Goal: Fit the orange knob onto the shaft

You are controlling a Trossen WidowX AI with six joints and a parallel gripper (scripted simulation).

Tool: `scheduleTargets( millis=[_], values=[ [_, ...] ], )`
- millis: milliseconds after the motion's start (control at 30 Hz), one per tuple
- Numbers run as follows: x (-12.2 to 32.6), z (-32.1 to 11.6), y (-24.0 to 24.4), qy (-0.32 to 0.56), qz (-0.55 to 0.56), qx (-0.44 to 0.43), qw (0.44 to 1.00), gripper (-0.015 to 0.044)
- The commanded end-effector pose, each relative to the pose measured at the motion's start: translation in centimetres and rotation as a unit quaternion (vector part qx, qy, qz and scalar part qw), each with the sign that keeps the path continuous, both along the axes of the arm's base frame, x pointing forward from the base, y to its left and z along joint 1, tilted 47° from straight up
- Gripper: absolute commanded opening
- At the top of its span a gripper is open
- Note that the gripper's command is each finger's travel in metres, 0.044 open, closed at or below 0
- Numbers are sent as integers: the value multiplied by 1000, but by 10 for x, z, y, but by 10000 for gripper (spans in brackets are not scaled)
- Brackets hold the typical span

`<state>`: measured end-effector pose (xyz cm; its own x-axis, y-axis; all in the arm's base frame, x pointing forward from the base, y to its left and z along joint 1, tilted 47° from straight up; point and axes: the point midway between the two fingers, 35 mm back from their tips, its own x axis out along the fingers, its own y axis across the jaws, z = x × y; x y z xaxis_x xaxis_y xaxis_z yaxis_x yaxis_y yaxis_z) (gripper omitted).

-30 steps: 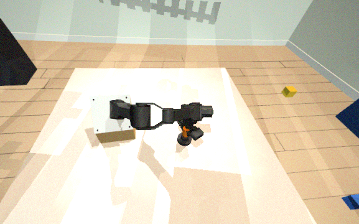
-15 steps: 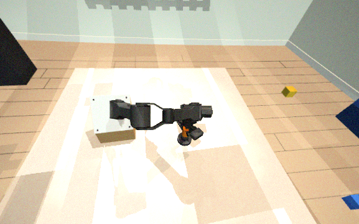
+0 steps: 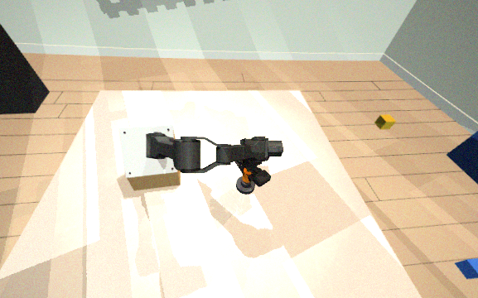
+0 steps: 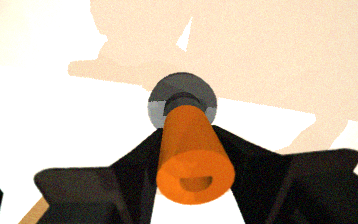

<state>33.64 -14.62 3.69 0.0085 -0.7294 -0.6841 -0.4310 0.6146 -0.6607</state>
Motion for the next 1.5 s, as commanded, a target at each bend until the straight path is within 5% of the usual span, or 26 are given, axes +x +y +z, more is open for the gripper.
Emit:
scheduleTargets(
  millis=[0,1467],
  values=[
    [0,0,0,2,2,0,1000,0],
    [0,1,2,21,20,0,1000,0]
  ],
)
